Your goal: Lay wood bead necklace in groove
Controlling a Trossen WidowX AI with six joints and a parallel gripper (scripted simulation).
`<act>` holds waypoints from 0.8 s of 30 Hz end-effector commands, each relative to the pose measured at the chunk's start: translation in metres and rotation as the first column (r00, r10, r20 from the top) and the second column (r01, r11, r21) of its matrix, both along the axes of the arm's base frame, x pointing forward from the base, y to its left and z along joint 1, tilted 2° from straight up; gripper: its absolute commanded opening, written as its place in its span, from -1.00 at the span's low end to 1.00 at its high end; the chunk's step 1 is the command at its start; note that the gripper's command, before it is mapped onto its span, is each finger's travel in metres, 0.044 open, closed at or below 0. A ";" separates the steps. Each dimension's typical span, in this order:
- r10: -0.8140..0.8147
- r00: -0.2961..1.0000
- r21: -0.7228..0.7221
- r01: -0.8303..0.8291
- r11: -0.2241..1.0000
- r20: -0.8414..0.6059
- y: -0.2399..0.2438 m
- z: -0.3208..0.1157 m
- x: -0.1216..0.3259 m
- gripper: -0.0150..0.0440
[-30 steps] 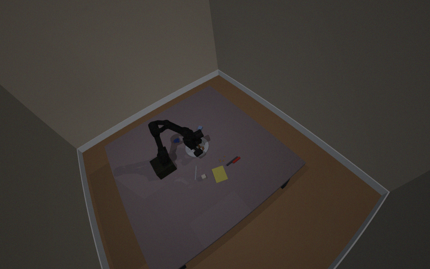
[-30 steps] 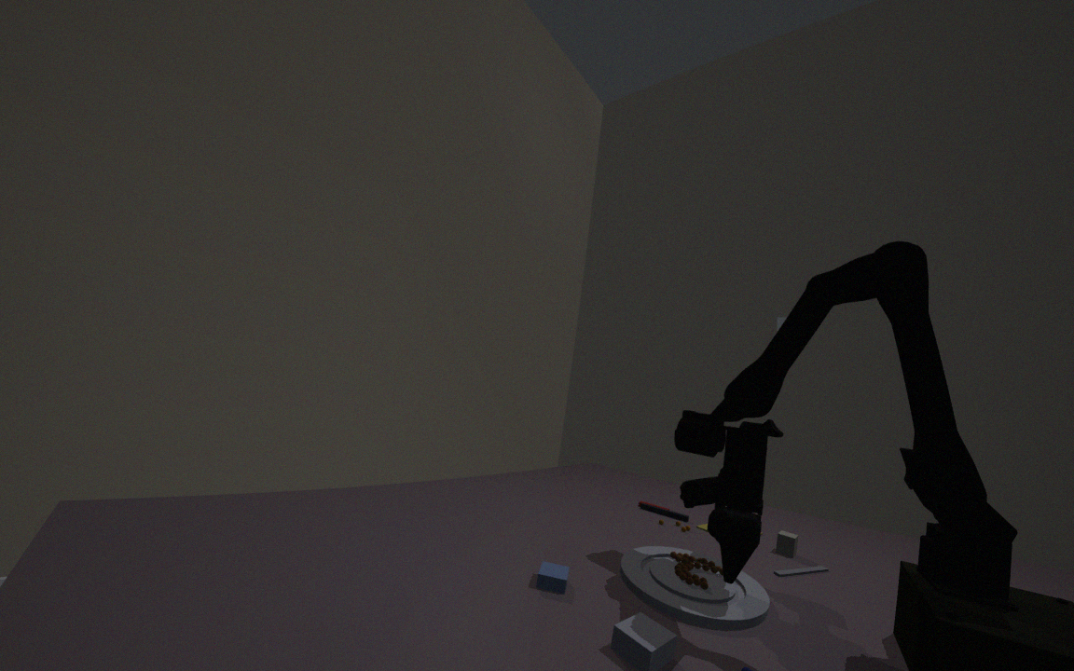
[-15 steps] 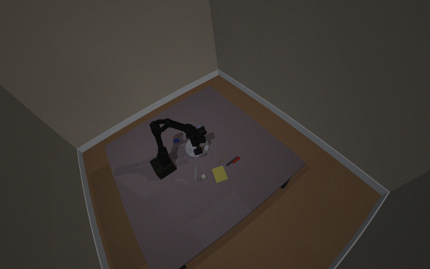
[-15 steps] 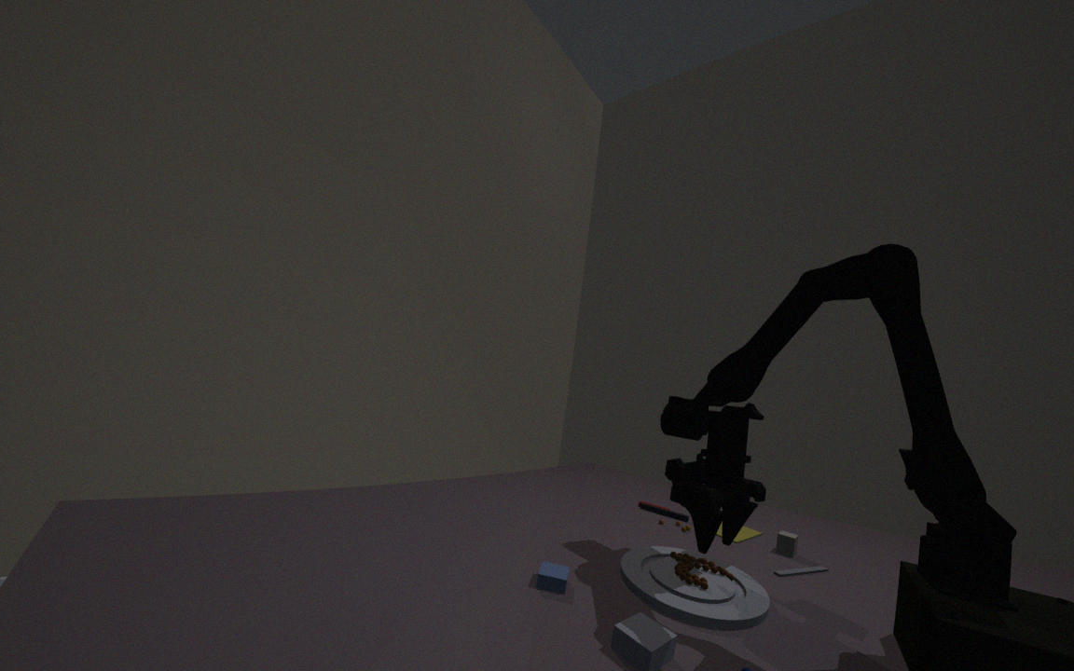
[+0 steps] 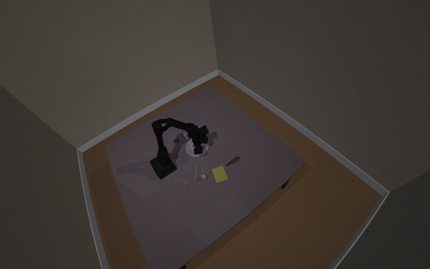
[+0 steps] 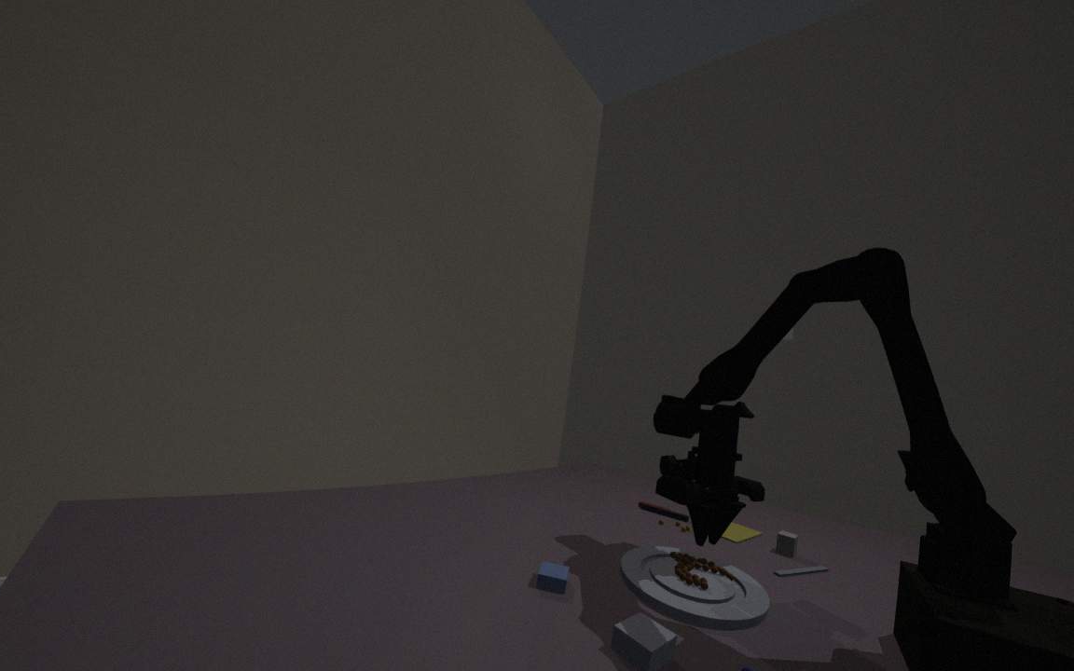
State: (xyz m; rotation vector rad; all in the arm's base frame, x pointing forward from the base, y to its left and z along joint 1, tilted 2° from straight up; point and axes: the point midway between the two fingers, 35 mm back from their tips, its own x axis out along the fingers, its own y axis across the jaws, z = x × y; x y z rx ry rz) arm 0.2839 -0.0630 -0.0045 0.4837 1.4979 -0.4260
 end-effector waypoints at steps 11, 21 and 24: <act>-0.003 1.000 0.001 0.003 1.000 0.000 0.000 -0.013 0.001 -0.08; -0.007 1.000 0.003 0.007 1.000 -0.005 0.002 -0.029 -0.001 -0.08; -0.007 1.000 0.004 0.007 1.000 -0.005 0.002 -0.031 -0.001 -0.08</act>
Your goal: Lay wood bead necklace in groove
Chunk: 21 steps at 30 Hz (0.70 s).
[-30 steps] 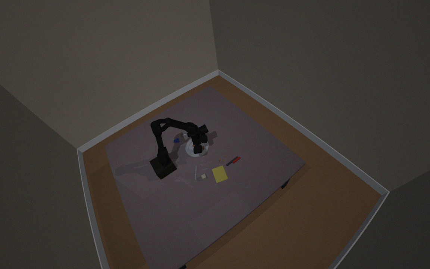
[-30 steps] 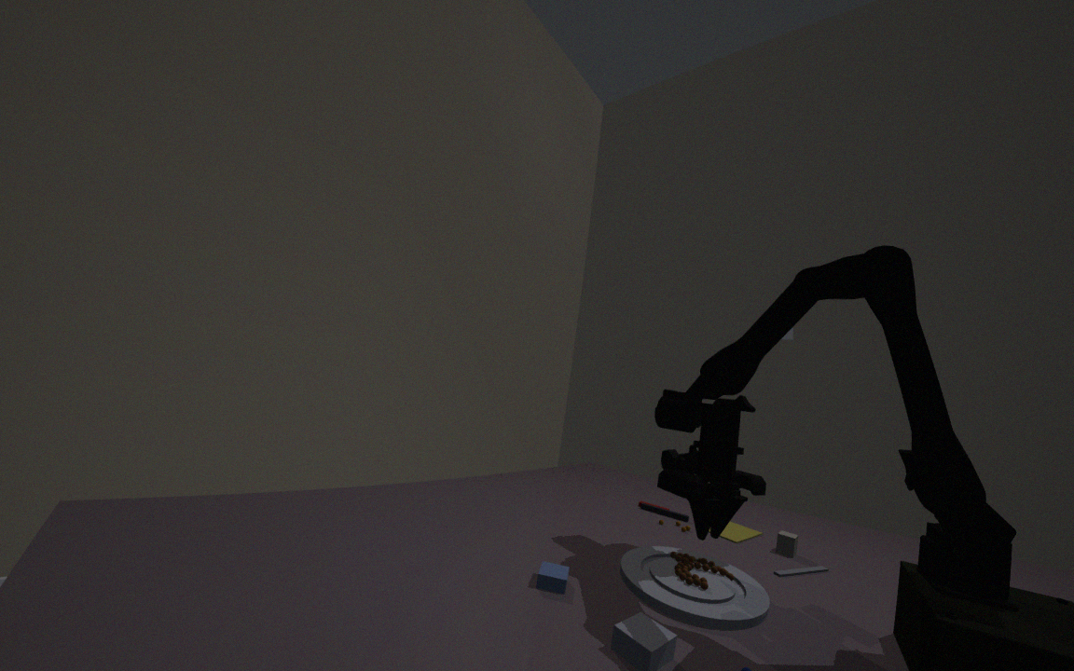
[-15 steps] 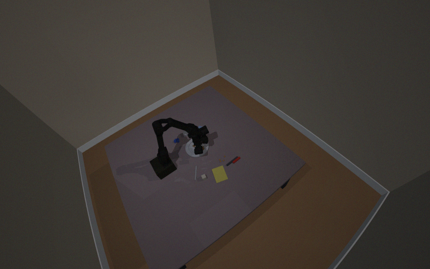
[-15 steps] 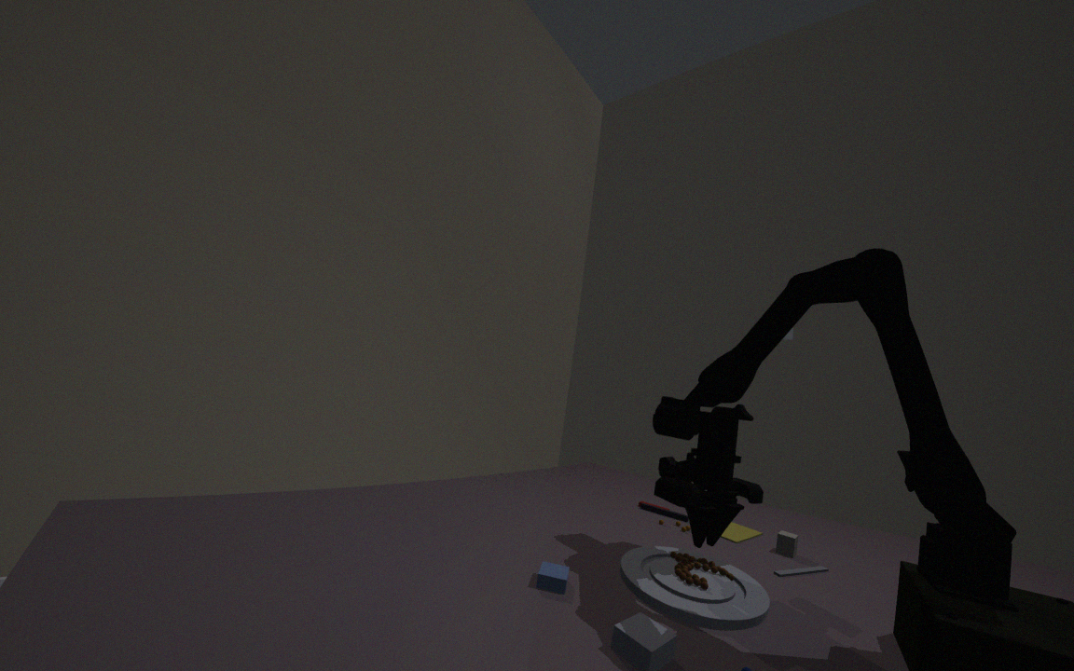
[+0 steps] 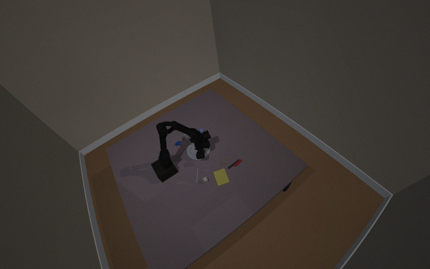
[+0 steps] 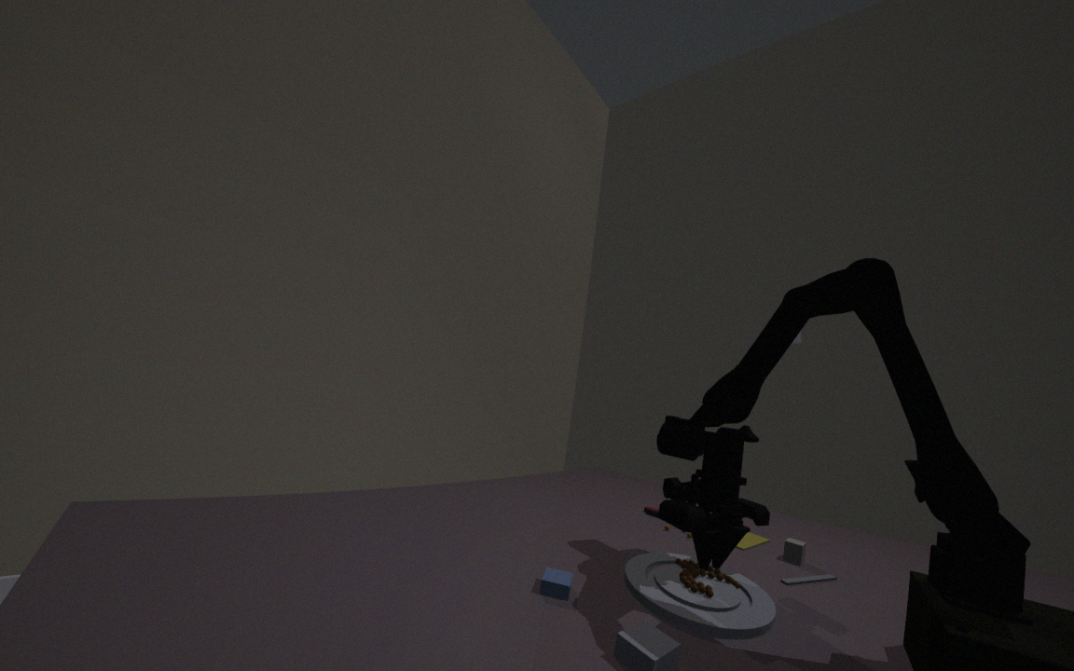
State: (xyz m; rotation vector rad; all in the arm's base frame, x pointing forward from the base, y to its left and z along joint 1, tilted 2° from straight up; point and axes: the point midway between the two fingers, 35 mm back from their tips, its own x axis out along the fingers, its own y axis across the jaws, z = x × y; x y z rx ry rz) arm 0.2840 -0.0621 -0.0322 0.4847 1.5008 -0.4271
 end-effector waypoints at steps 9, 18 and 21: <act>0.000 1.000 0.000 0.000 1.000 -0.001 0.000 -0.001 0.000 -0.49; 0.000 1.000 0.000 0.000 1.000 -0.001 0.000 -0.001 0.000 -0.49; 0.000 1.000 0.000 0.000 1.000 -0.001 0.000 -0.001 0.000 -0.49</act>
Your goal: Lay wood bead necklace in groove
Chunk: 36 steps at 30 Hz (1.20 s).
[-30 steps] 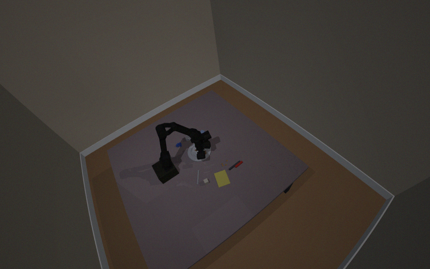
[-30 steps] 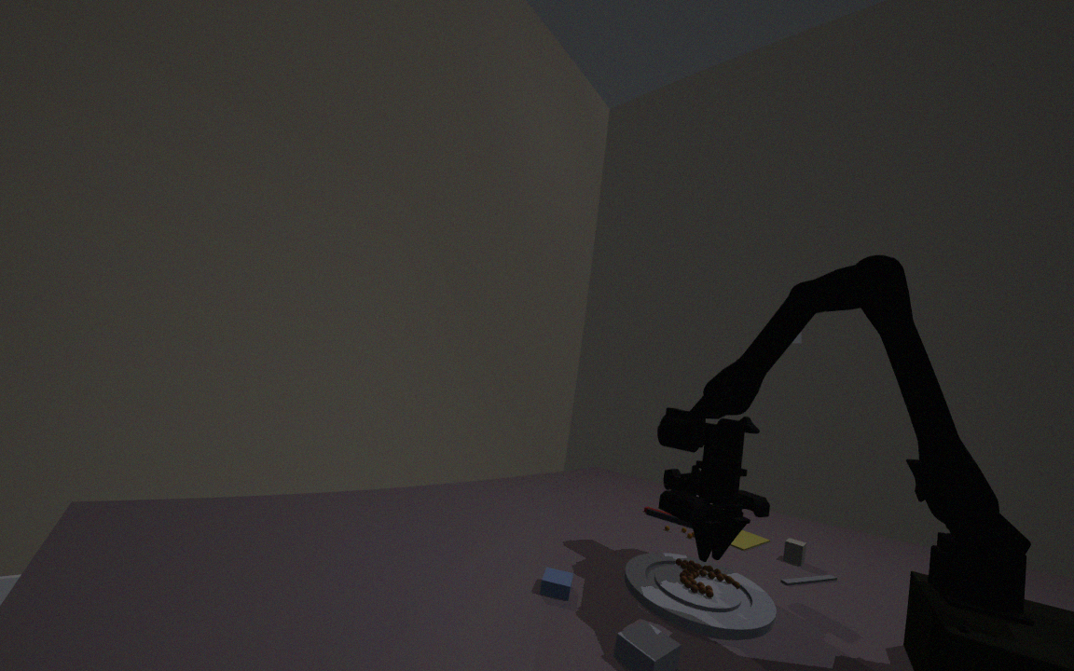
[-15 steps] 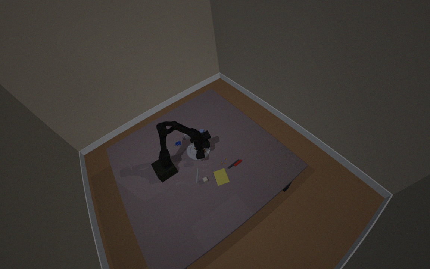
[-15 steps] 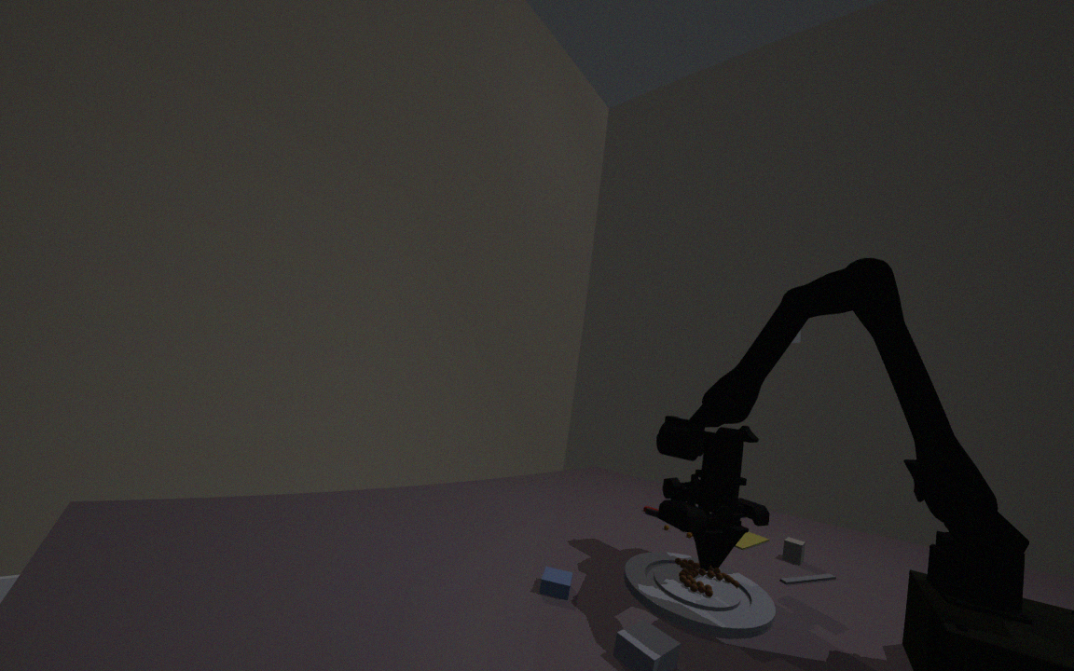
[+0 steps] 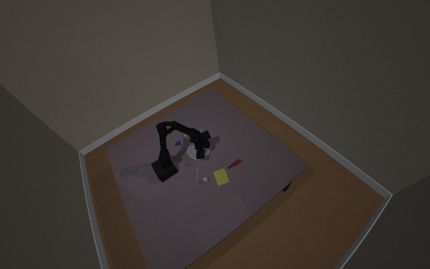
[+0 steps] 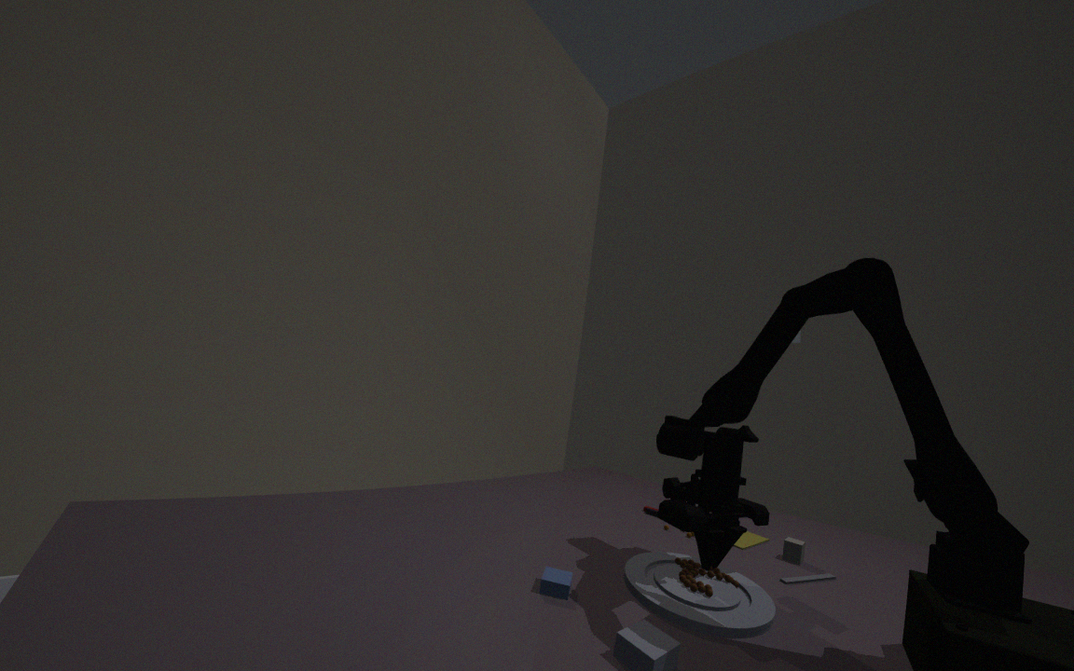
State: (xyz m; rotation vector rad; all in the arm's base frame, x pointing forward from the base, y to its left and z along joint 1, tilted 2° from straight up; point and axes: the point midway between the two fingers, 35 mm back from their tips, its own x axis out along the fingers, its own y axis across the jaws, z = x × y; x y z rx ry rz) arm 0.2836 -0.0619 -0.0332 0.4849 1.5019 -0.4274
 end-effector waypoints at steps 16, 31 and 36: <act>0.000 1.000 0.000 0.000 1.000 0.000 0.000 0.000 0.000 -0.49; -0.006 1.000 0.002 0.006 1.000 -0.001 0.000 0.006 -0.001 -0.49; -0.006 1.000 0.002 0.006 1.000 -0.002 -0.007 0.006 -0.006 -0.49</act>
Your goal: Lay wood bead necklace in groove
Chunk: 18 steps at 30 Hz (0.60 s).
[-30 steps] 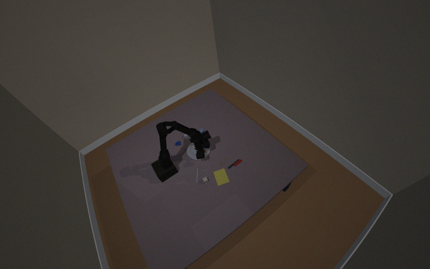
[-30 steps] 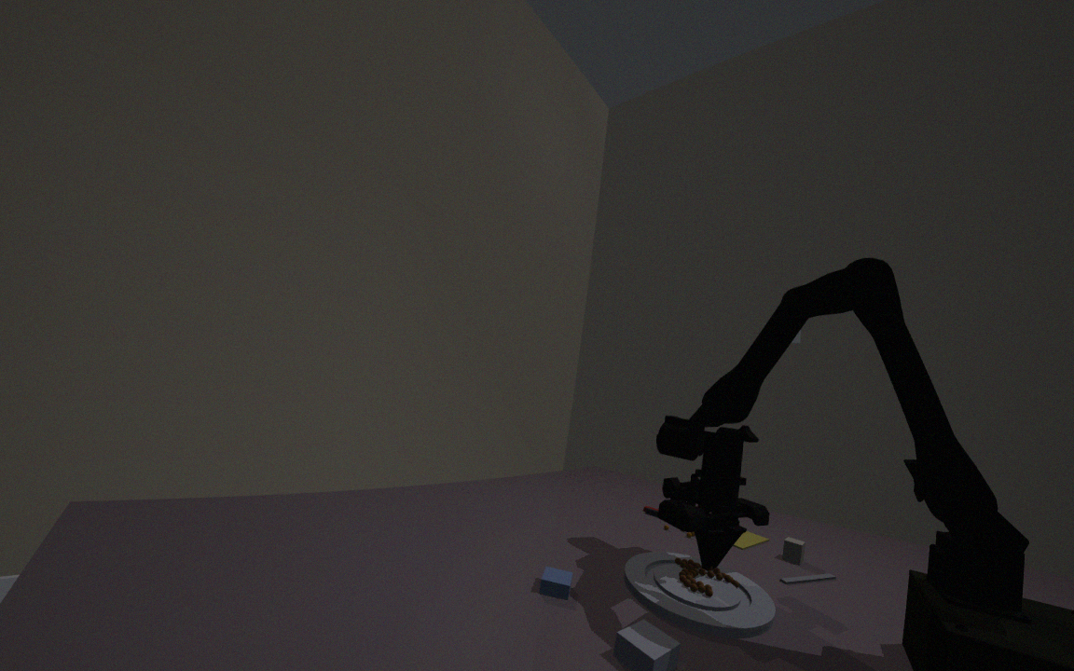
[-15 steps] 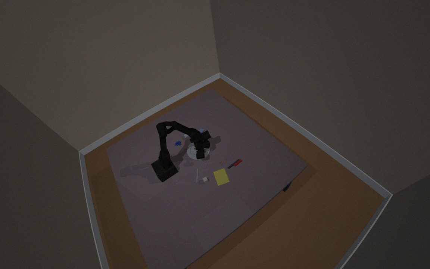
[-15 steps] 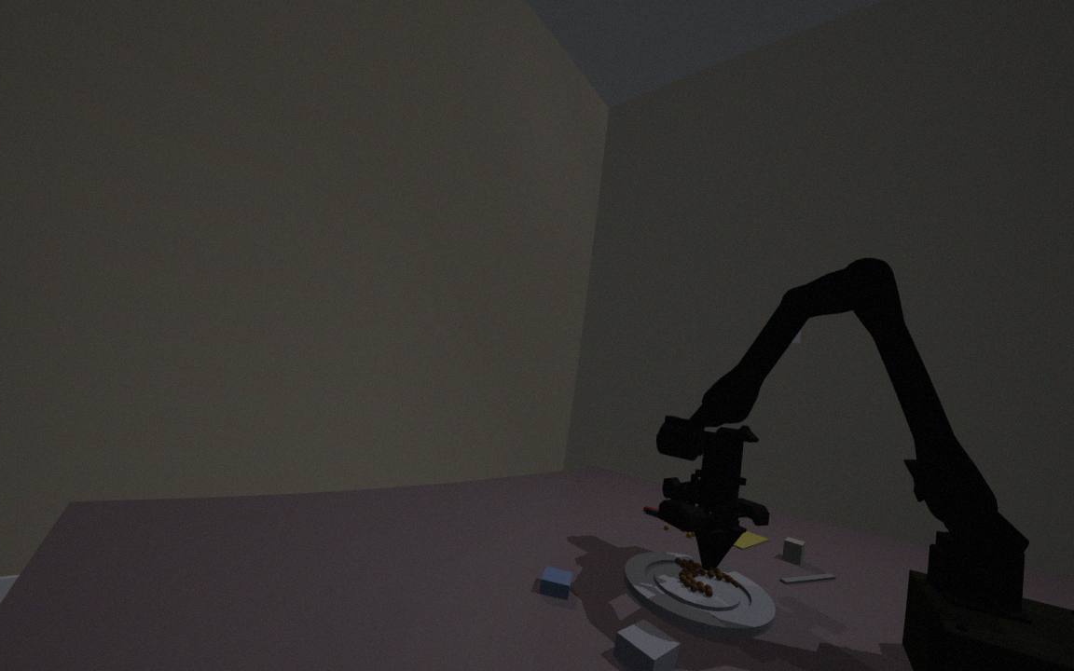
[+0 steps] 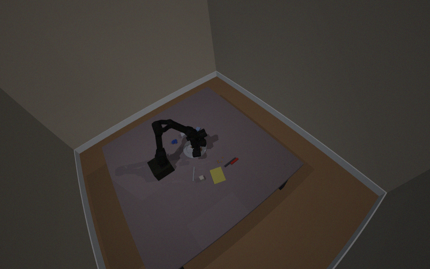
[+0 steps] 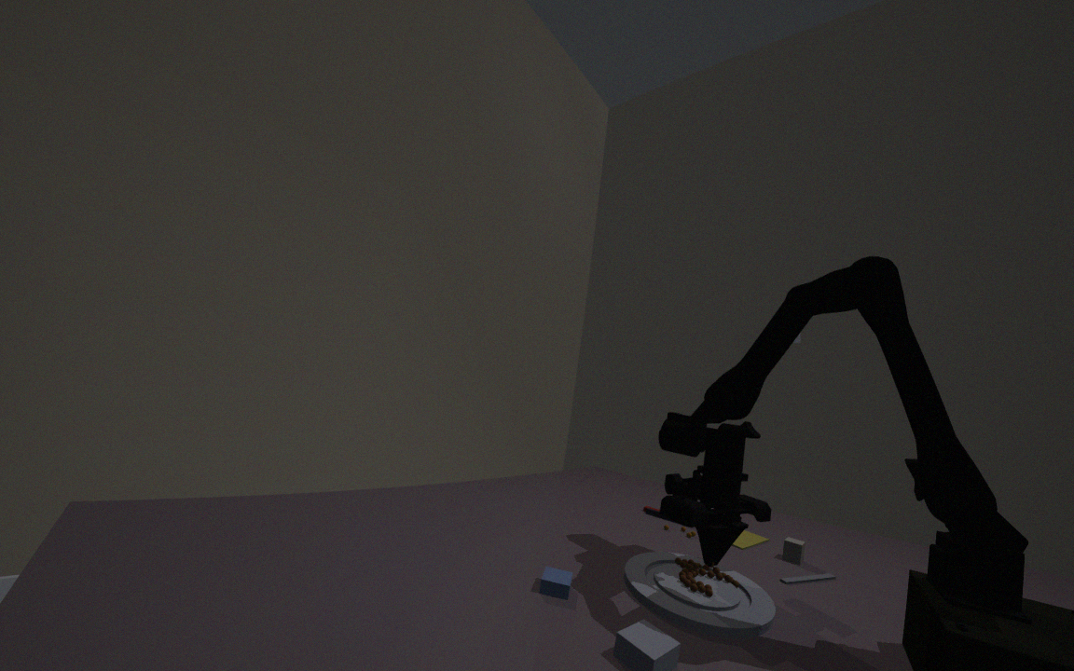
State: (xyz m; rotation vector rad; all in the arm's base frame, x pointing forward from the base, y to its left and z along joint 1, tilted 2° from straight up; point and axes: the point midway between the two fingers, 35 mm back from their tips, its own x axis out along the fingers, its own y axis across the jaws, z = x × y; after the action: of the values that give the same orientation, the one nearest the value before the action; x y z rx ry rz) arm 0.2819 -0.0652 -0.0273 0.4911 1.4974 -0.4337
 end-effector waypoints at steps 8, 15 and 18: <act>0.002 1.000 0.003 -0.002 1.000 -0.005 -0.003 -0.006 -0.005 -0.49; -0.003 1.000 0.000 0.003 1.000 -0.001 -0.004 -0.005 -0.004 -0.14; -0.003 1.000 0.000 0.003 1.000 -0.001 -0.004 -0.005 -0.004 0.13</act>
State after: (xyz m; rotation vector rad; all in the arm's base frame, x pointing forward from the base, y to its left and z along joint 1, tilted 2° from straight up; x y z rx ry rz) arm 0.2783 -0.0692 -0.0323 0.4937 1.4977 -0.4368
